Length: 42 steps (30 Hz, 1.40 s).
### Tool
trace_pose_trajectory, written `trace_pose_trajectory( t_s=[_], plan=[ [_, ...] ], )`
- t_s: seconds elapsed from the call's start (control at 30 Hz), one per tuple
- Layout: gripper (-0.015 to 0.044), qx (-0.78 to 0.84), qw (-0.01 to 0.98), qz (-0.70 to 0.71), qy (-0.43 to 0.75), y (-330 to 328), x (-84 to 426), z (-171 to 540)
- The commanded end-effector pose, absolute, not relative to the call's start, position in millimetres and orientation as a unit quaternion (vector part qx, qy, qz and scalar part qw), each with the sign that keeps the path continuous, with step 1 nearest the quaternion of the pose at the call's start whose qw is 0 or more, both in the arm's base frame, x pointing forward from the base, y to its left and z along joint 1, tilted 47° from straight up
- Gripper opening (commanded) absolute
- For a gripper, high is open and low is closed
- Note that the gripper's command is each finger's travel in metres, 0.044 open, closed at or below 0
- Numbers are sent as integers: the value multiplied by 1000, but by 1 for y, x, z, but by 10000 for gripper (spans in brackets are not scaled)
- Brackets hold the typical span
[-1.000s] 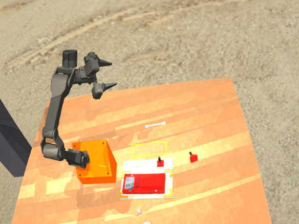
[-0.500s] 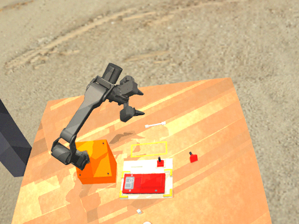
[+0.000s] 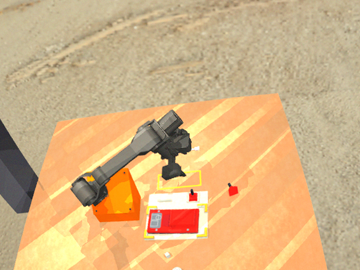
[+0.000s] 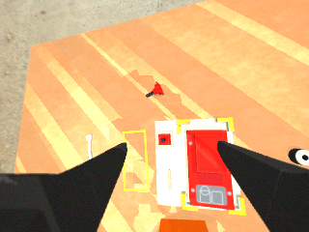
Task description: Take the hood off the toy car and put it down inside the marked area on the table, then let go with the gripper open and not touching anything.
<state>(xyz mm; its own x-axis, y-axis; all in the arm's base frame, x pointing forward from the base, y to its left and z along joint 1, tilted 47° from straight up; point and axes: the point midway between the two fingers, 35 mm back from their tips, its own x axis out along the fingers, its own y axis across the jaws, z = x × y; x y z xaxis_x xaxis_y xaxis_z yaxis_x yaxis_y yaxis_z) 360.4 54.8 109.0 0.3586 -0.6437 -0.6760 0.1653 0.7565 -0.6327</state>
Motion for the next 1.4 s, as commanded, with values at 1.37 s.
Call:
trace_pose_trajectory(
  t_s=[1.37],
  plan=[
    [440, -212, 647, -352, 642, -115, 309, 65]
  ],
)
